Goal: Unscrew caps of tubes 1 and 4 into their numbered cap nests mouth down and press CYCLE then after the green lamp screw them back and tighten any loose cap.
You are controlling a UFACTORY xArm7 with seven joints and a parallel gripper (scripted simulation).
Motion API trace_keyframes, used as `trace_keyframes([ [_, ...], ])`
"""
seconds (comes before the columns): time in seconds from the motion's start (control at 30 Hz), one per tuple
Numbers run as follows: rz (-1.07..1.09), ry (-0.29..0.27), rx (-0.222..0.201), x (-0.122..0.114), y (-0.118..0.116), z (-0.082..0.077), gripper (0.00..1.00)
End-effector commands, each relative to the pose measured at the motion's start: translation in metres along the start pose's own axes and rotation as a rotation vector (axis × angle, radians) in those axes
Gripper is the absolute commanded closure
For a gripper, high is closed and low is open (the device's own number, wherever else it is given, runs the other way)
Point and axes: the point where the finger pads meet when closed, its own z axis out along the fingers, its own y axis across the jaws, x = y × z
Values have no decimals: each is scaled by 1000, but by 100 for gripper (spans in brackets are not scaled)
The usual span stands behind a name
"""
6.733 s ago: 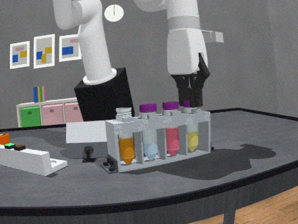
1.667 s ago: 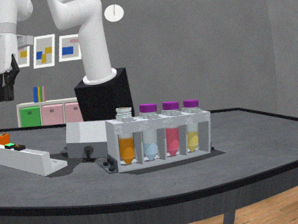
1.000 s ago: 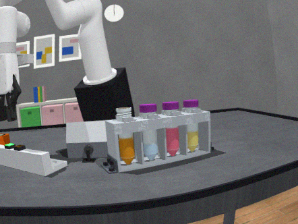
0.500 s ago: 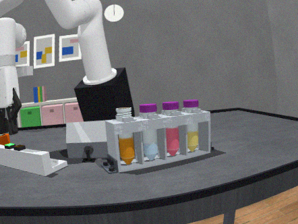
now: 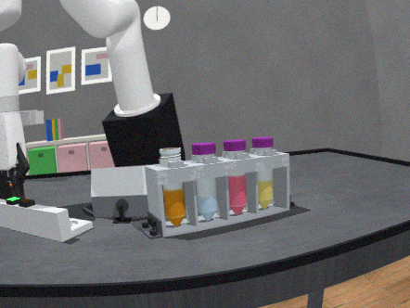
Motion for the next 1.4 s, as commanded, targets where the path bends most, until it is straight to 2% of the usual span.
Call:
trace_keyframes([
  [0.0, 1, -17, 7, -4, 0, 4, 54],
  [1.37, 1, -17, 7, 2, 0, 8, 54],
])
